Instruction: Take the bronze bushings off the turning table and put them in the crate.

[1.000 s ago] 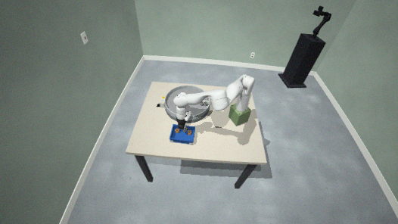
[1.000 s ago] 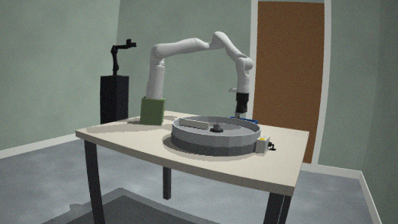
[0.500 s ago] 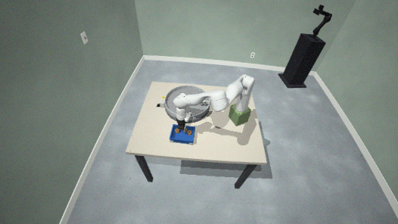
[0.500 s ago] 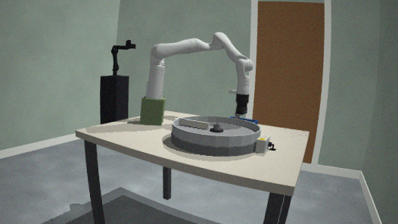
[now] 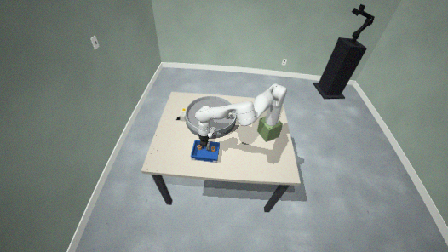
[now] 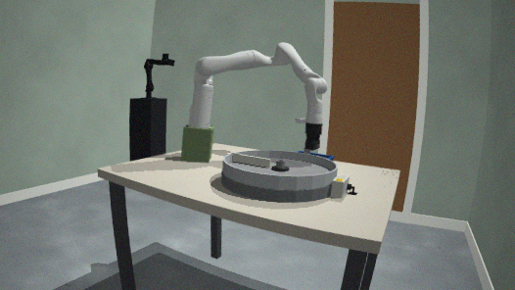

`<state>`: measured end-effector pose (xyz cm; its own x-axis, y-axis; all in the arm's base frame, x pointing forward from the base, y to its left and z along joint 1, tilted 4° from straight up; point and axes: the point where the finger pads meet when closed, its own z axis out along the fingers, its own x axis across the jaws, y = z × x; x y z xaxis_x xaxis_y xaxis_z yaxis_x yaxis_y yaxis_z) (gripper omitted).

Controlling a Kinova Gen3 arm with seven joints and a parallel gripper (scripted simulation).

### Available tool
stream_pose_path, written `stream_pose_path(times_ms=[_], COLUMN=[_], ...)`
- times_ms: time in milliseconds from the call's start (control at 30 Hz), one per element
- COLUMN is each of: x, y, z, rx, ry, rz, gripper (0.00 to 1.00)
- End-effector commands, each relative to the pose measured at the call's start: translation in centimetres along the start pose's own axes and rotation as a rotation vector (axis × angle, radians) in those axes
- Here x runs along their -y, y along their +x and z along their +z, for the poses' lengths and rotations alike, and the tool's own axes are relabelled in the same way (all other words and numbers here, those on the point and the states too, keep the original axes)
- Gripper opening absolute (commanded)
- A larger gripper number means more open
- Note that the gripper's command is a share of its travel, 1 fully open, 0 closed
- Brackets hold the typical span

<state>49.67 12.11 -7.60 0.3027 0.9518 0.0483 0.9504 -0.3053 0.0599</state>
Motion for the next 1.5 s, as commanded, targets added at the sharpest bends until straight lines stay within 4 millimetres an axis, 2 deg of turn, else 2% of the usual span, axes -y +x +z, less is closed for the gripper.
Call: stream_pose_path(times_ms=[0, 333, 500, 1467], x=[0.0, 0.0, 0.0, 0.0], y=[-0.2, -0.2, -0.2, -0.1], z=[0.2, 0.2, 1.0, 1.4], rx=[0.003, 0.003, 0.003, 0.003], ry=[0.001, 0.001, 0.001, 0.001], rz=[0.001, 0.001, 0.001, 0.001], gripper=[0.0, 0.0, 0.0, 0.0])
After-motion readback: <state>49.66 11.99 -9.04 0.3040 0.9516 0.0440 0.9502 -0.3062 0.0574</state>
